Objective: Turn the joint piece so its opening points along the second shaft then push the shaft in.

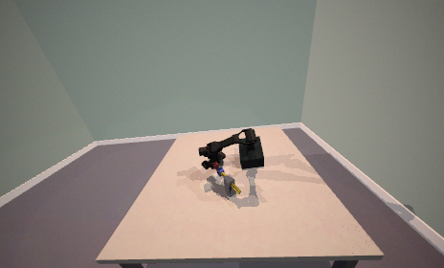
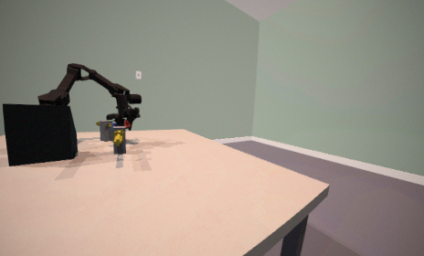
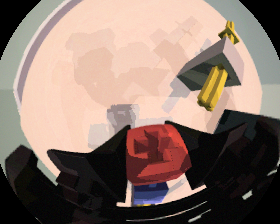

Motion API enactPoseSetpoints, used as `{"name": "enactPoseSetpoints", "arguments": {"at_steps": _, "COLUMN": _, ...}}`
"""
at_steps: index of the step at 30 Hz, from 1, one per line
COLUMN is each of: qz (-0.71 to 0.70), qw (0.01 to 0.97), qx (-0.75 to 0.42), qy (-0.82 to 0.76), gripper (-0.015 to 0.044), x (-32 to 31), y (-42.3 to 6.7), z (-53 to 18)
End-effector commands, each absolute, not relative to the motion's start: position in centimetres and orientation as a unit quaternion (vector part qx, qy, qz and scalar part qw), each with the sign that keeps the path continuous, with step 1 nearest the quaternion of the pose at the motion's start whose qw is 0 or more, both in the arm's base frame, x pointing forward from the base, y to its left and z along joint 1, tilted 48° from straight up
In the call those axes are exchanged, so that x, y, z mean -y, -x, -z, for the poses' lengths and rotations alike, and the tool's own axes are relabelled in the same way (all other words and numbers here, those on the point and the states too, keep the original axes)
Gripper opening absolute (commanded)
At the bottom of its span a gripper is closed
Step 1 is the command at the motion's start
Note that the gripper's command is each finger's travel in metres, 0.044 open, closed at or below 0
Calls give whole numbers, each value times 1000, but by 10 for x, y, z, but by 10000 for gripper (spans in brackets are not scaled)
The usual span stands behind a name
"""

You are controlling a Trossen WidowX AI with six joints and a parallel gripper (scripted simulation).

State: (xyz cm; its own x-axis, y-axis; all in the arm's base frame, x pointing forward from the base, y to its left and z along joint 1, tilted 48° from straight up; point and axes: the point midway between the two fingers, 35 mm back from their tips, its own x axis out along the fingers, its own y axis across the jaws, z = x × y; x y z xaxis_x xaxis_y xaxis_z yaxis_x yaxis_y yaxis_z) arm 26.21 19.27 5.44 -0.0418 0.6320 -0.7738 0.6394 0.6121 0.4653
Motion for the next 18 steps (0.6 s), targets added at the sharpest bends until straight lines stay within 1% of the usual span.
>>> {"name": "enactPoseSetpoints", "arguments": {"at_steps": 1, "qz": 6, "qw": 529, "qx": -724, "qy": -443, "gripper": 0, "x": -193, "y": -262, "z": -54}}
{"name": "enactPoseSetpoints", "arguments": {"at_steps": 18, "qz": 64, "qw": 429, "qx": -758, "qy": -487, "gripper": 0, "x": -190, "y": -254, "z": -44}}
